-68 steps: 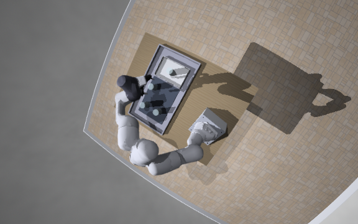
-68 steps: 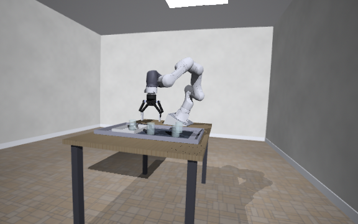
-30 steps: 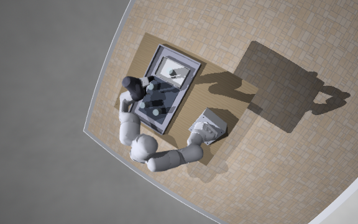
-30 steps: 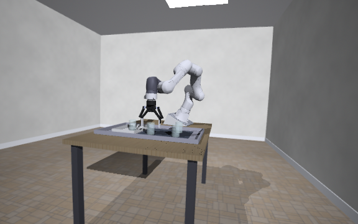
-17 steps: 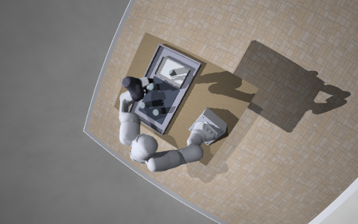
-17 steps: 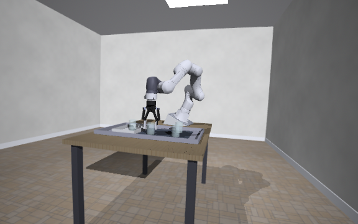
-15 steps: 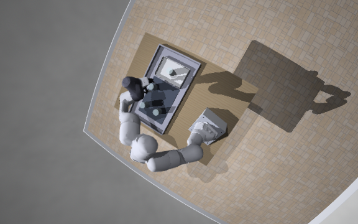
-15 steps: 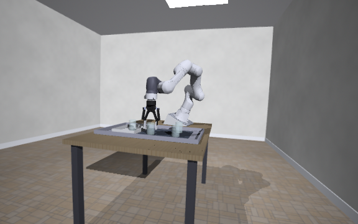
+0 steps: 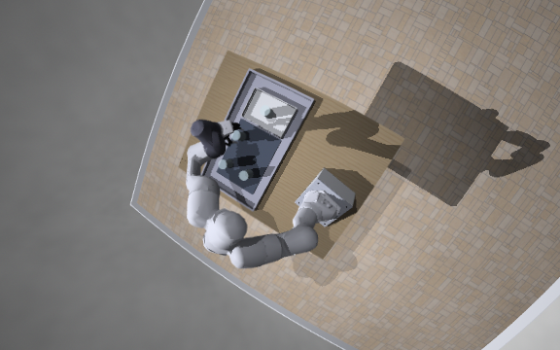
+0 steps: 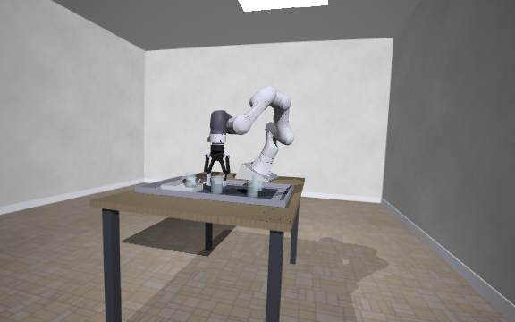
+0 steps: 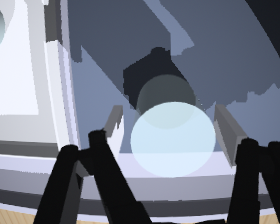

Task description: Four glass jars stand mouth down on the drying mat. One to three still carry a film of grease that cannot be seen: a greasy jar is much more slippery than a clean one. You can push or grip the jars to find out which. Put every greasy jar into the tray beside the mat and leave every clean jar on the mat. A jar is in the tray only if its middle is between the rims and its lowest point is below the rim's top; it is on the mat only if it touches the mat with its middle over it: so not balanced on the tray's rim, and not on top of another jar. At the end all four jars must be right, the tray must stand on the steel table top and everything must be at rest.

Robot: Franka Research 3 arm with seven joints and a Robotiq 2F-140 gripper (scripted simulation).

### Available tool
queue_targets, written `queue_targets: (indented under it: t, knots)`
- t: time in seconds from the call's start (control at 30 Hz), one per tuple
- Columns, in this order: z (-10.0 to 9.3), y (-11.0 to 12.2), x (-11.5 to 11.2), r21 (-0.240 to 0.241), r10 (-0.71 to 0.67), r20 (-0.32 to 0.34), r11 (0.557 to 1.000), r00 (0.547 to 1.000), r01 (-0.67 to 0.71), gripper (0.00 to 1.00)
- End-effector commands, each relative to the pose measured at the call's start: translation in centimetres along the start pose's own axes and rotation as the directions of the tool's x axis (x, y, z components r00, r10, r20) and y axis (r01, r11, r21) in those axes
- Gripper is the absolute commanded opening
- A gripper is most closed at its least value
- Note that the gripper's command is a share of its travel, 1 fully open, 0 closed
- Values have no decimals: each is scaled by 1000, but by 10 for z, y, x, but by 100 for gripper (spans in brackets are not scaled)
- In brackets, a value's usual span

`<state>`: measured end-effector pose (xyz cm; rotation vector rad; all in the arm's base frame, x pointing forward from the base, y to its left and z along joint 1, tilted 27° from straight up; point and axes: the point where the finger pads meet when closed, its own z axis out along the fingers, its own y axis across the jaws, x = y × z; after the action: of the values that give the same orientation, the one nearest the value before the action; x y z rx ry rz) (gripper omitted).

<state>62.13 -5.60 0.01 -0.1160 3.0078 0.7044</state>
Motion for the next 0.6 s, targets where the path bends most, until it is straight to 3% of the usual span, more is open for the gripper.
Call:
queue_targets:
  t: [0.0,0.57]
  knots:
    - [1,0,-1,0,-3,3,1000,1000,3,57]
    - [1,0,-1,0,-3,3,1000,1000,3,54]
